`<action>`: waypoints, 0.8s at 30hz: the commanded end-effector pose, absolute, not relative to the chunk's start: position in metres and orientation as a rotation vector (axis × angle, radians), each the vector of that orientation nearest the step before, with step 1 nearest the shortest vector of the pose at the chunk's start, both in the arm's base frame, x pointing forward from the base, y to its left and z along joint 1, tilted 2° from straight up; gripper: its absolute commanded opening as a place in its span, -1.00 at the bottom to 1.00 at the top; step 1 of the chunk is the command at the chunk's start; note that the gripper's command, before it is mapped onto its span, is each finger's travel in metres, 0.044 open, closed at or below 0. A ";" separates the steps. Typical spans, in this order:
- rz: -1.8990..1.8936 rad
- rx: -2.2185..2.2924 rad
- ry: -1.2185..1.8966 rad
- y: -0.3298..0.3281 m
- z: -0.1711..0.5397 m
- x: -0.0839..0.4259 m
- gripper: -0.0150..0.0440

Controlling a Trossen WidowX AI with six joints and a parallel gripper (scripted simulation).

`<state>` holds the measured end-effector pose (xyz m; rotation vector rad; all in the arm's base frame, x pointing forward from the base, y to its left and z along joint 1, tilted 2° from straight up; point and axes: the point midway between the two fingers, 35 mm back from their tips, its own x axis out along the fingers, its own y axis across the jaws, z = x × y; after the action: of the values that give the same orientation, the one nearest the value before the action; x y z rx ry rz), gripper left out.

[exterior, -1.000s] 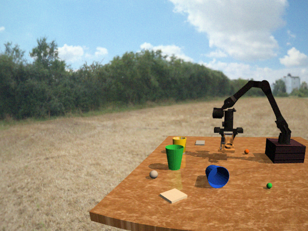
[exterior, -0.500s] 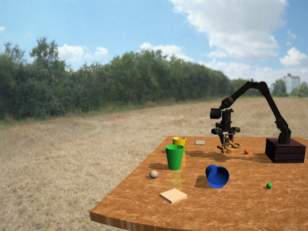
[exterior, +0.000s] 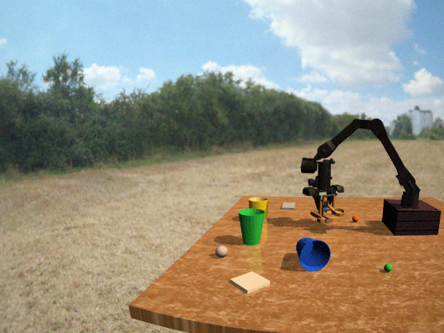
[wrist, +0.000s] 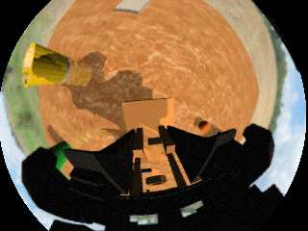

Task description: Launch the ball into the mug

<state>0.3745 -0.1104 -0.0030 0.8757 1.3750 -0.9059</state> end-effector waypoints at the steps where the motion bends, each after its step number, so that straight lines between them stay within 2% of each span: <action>1: -0.899 0.873 1.380 -0.110 -0.009 0.374 -0.49; 24: -0.905 0.875 1.375 -0.111 -0.037 0.375 -0.49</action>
<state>0.3748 -0.1105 -0.0380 0.8755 1.3754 -0.9051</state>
